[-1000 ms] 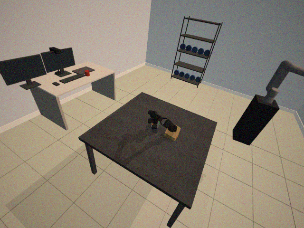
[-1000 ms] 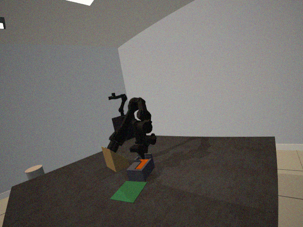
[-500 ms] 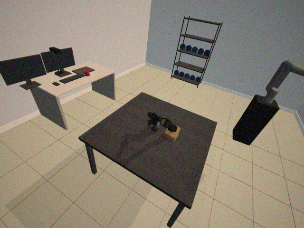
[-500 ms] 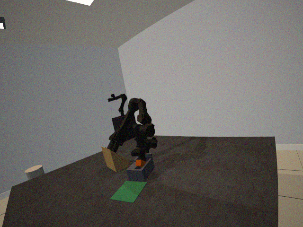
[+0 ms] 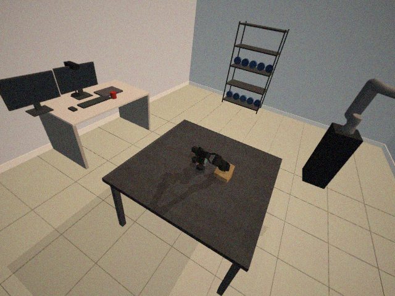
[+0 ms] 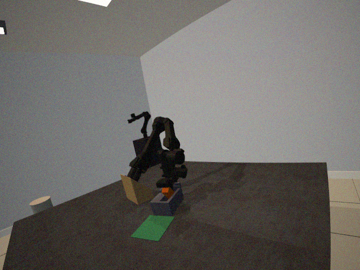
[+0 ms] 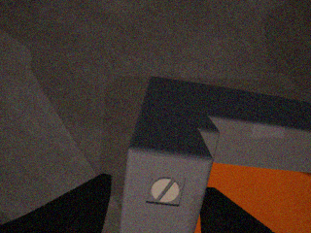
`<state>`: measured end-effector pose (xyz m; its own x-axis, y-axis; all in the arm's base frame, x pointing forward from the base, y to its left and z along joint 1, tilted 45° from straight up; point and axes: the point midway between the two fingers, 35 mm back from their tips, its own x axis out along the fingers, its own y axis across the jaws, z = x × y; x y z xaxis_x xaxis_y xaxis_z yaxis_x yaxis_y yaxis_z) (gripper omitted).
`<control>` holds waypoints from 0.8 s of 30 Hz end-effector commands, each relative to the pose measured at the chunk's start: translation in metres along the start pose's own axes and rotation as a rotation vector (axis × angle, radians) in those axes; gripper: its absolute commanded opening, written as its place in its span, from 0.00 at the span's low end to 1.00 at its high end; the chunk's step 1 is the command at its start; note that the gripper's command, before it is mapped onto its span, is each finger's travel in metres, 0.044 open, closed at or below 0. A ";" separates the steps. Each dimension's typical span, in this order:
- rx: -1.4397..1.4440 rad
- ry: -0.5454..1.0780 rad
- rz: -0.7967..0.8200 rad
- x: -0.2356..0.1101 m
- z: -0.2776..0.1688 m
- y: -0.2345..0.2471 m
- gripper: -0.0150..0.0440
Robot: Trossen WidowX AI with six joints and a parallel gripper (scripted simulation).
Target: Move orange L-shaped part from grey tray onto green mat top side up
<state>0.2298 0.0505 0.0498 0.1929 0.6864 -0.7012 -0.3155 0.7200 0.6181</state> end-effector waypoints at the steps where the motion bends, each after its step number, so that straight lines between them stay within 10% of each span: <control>1: -0.001 0.000 0.000 0.000 0.000 0.000 0.56; 16: 0.006 0.003 -0.002 -0.017 0.000 0.009 0.56; 24: 0.007 0.007 -0.006 -0.100 0.000 -0.002 0.56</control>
<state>0.2216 0.0118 0.0930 0.1970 0.6752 -0.7109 -0.3106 0.7307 0.6079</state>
